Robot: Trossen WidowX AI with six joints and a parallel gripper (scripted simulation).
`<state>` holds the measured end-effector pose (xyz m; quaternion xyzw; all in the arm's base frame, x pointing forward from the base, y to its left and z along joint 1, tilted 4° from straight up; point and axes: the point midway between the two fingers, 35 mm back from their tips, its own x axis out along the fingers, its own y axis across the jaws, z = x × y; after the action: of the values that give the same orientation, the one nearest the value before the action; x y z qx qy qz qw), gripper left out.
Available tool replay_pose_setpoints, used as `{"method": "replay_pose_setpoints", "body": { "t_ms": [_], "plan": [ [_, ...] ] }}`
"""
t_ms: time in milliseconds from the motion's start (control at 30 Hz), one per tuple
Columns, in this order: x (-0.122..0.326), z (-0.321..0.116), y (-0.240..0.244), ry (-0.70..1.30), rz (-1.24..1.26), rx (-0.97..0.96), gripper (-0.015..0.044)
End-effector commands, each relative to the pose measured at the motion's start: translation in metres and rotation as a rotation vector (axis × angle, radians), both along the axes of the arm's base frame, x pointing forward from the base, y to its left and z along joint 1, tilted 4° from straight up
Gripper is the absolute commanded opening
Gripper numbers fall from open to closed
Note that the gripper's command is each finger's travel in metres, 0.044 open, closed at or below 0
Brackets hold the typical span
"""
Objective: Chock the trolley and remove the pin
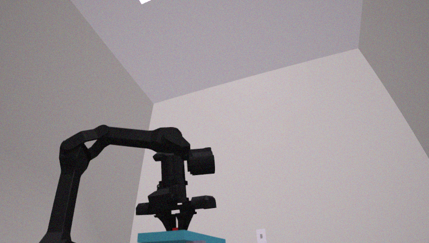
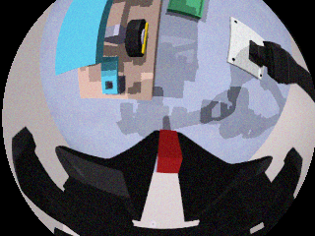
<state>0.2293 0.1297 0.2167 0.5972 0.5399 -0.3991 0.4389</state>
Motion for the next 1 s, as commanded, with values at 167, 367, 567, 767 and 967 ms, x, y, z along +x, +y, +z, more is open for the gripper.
{"method": "replay_pose_setpoints", "body": {
  "t_ms": [167, 367, 567, 767, 967],
  "plan": [
    [-0.007, 0.0, -0.009, -0.008, -0.005, -0.002, 0.0],
    [-0.006, -0.006, -0.03, -0.009, -0.005, -0.004, 0.0],
    [-0.004, -0.011, -0.051, -0.009, -0.005, -0.006, 0.0],
    [-0.004, -0.016, -0.071, -0.009, -0.005, -0.009, 0.0],
    [-0.003, -0.02, -0.092, -0.009, -0.005, -0.011, 0.0]
  ]
}}
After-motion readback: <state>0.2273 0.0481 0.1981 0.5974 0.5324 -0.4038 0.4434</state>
